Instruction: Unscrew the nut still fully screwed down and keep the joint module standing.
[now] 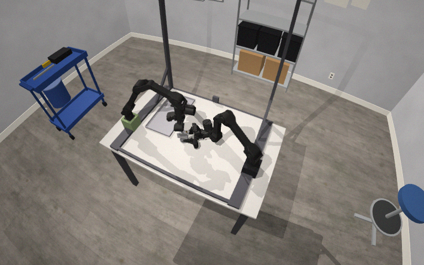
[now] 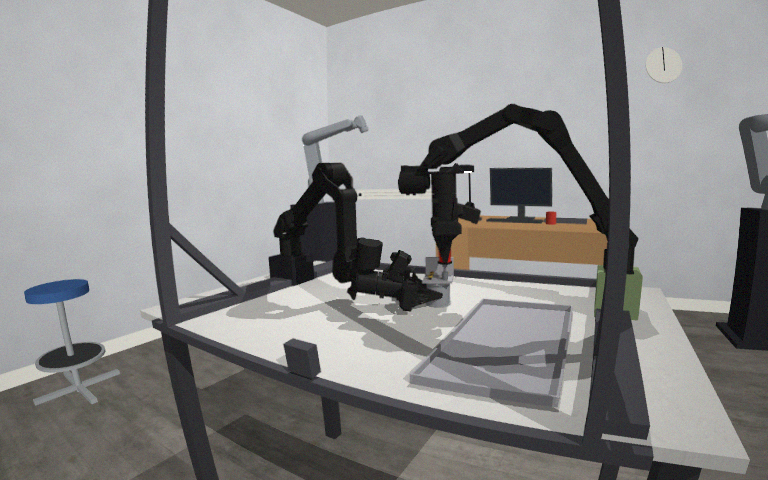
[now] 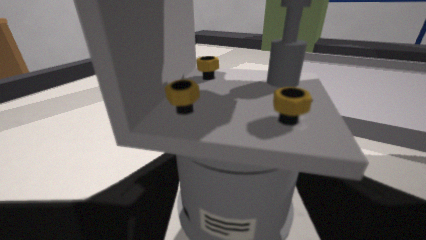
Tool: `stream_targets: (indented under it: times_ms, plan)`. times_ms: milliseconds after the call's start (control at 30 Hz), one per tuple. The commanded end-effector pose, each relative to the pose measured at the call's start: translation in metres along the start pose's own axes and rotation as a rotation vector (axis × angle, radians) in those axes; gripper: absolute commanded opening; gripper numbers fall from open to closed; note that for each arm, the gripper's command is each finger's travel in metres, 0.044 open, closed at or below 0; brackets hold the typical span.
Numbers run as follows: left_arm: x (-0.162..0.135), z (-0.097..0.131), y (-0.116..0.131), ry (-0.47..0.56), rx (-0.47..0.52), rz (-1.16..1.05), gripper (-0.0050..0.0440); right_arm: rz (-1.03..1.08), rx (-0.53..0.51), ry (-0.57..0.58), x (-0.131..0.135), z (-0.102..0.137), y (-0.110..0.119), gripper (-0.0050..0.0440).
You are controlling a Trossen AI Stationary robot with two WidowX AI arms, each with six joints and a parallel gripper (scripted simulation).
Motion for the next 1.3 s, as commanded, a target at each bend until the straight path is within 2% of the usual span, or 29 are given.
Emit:
stream_targets:
  times_ms: [0,833,1267]
  plan:
    - [-0.0031,-0.0034,-0.0157,0.000,-0.027,0.026,0.0245,-0.003,0.015,-0.007,0.0003,0.0020,0.0032,0.0130]
    - [-0.0031,-0.0034,-0.0157,0.000,-0.027,0.026,0.0245,-0.003,0.015,-0.007,0.0003,0.0013,0.0032,0.0130]
    - [-0.0031,-0.0034,-0.0157,0.000,-0.027,0.026,0.0245,0.527,0.014,-0.010,0.0004,0.0015,0.0034,0.0130]
Point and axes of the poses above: on each arm, the point midway between the two fingers, 35 mm back from their tips, its own z axis back along the fingers, its own x axis across the jaws, y = z × x, the point moved 1 cm from there along z, back along the fingers, and after that the axes turned 4 degrees about -z, right-handed, at the moved point
